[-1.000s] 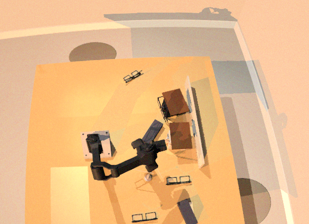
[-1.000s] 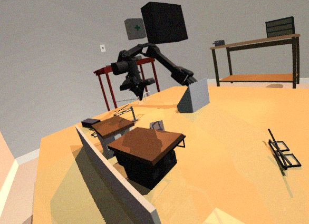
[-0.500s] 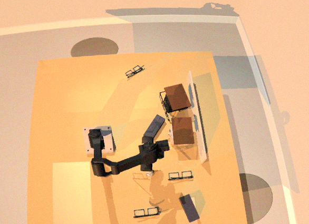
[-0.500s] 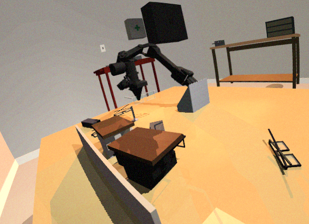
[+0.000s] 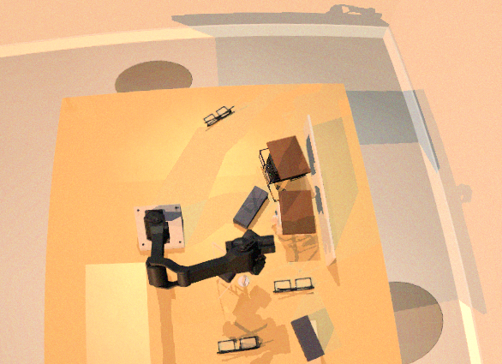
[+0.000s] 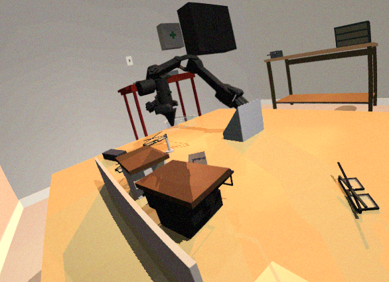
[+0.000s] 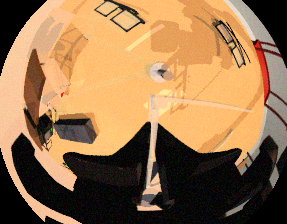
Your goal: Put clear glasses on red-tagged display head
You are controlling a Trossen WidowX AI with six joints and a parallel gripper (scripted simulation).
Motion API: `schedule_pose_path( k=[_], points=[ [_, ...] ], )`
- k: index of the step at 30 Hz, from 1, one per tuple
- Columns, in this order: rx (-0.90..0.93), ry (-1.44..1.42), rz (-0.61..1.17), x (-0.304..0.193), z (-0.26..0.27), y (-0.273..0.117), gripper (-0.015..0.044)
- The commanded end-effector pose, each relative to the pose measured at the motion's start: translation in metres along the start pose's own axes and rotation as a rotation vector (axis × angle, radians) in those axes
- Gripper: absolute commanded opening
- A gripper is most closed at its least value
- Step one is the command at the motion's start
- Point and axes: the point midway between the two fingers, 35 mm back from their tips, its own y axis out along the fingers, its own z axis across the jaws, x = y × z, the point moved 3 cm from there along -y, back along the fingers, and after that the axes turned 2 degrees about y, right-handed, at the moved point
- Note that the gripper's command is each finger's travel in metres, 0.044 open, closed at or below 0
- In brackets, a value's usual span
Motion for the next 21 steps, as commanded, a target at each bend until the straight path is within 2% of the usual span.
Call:
schedule_pose_path(
  k=[1,21],
  points=[
    [-0.001,0.14,-0.007,0.005,-0.007,-0.002,0.0],
    [0.0,0.932,-0.016,0.02,-0.03,-0.003,0.0]
  ],
)
